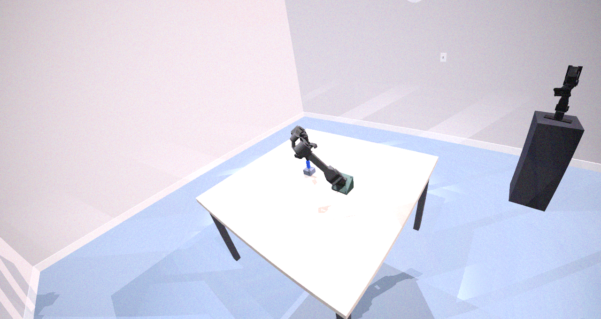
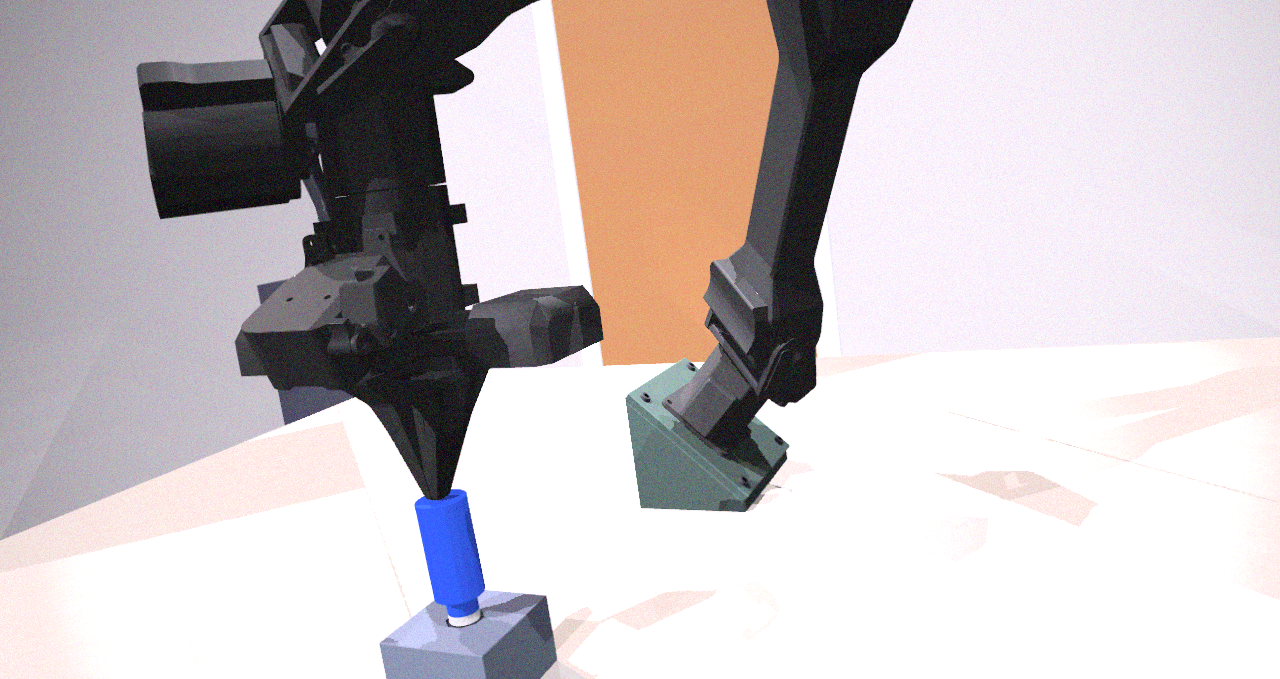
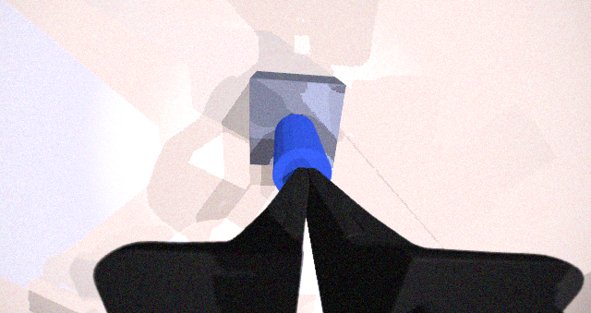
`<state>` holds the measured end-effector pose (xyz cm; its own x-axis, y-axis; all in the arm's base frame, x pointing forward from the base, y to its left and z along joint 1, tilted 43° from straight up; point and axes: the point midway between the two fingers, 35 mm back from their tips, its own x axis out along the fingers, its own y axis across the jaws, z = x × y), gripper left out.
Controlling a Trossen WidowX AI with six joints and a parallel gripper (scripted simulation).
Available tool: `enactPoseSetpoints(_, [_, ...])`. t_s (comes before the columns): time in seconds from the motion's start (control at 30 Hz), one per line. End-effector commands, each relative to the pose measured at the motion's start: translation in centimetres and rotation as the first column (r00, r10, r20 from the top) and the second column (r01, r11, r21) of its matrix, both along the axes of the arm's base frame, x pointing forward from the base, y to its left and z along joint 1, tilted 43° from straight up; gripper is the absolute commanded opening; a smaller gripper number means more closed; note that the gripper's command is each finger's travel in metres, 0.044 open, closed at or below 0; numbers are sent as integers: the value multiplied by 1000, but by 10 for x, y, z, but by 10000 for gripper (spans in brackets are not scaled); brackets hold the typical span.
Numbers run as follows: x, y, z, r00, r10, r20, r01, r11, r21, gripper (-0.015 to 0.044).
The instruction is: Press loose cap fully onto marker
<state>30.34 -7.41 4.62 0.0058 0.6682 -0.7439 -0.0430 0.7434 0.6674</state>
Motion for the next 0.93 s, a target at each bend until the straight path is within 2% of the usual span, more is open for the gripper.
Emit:
enactPoseSetpoints(0.0, [0,-2,2,1000,-3,2,3,1000,-1,0])
enactPoseSetpoints(0.2, [-1,-54,59,997,-73,19,74,997,-33,0])
enactPoseSetpoints(0.33, [-2,-60,67,996,-82,20,83,996,-37,0])
enactPoseSetpoints(0.9, [-2,-60,67,996,-82,20,83,996,-37,440])
